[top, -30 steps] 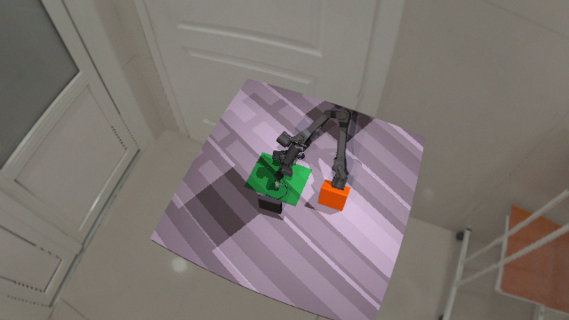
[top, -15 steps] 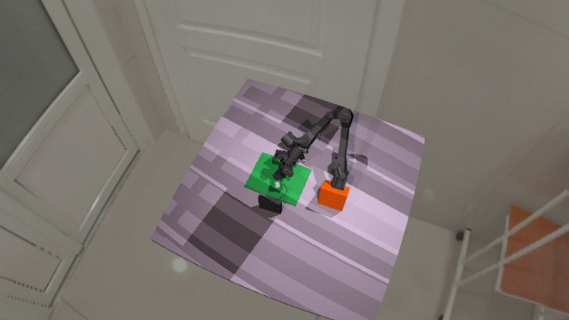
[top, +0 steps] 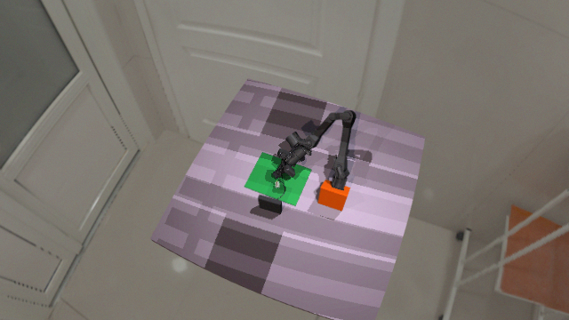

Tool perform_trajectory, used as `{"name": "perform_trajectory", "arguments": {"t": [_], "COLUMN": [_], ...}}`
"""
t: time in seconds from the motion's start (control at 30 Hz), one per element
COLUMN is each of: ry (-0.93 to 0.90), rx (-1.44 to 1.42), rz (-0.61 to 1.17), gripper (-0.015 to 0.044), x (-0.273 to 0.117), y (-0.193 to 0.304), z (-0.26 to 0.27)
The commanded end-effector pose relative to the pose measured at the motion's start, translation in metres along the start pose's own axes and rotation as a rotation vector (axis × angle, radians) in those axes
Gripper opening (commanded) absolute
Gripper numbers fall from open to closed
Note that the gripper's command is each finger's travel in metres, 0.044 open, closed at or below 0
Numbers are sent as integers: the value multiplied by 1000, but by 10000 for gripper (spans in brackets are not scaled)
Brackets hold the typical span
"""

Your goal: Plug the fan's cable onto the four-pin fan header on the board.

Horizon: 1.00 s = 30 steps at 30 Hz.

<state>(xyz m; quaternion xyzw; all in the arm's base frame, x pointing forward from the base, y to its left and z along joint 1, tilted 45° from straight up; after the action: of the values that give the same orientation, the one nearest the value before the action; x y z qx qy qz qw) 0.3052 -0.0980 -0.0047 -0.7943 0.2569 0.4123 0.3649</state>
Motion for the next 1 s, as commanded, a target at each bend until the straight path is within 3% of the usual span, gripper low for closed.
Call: {"name": "perform_trajectory", "arguments": {"t": [0.0,0.97], "ry": [12,143], "rx": [-15,-140], "rz": [-38,-279], "gripper": [0,0], "x": [-2,-25], "y": [-1,3], "z": [-1,-5]}}
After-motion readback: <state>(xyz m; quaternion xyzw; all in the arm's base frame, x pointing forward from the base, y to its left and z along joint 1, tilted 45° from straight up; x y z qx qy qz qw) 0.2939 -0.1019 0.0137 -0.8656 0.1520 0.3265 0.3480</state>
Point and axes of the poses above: the point midway between the two fingers, 35 mm back from their tips, its own x axis out along the fingers, its own z axis across the jaws, y = z × x, the point moved 1 cm from there along -x, back along the fingers, and after that the axes turned 14 degrees about -x, right-handed, at the moved point
